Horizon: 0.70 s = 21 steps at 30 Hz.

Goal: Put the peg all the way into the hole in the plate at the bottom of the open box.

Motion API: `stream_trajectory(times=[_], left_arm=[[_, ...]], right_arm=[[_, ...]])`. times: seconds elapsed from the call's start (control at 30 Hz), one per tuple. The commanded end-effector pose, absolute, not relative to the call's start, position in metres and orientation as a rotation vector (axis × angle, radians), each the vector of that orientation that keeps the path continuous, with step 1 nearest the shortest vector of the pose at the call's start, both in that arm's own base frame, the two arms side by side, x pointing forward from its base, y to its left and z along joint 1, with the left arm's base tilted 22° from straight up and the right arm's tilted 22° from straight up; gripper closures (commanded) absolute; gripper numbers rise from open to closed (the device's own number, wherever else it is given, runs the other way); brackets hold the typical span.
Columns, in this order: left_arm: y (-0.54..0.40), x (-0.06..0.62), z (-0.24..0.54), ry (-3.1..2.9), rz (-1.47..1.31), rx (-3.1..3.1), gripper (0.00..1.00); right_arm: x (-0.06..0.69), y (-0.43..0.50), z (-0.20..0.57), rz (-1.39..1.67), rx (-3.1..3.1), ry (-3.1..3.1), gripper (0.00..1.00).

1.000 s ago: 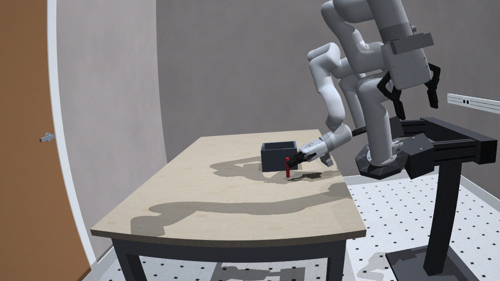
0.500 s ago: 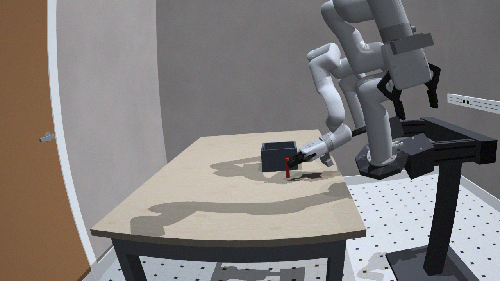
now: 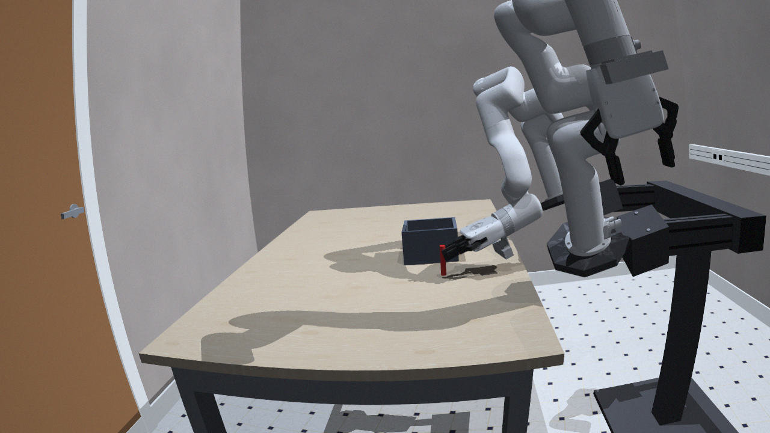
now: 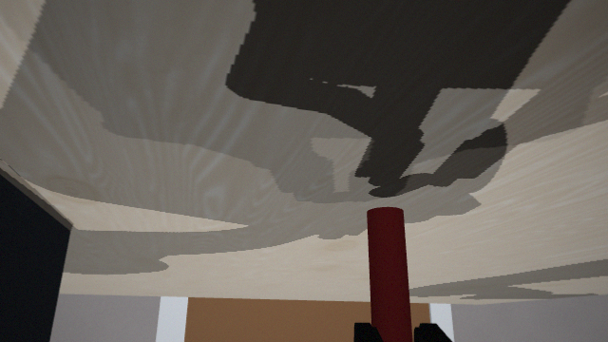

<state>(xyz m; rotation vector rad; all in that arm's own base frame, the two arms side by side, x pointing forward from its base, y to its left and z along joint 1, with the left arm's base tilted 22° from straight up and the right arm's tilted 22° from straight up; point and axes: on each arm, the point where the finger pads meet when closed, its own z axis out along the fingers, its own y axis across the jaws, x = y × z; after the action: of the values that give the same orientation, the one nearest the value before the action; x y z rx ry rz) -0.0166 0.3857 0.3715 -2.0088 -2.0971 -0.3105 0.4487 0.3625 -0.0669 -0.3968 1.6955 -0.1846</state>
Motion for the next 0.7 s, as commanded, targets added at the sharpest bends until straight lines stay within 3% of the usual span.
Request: stream_trajectory(times=[0.0,0.67], left_arm=[[0.3859,-0.0167,0.3723,-2.096,-0.312,-2.007,0.00],[0.3859,-0.0167,0.3723,-2.096,-0.312,-2.007,0.00]], right_arm=[[0.4496,0.3629,-0.0677,-0.182,-0.395,1.694,1.00],[0.4507,0.3615,-0.0721,-0.182,-0.395,1.694,1.00]])
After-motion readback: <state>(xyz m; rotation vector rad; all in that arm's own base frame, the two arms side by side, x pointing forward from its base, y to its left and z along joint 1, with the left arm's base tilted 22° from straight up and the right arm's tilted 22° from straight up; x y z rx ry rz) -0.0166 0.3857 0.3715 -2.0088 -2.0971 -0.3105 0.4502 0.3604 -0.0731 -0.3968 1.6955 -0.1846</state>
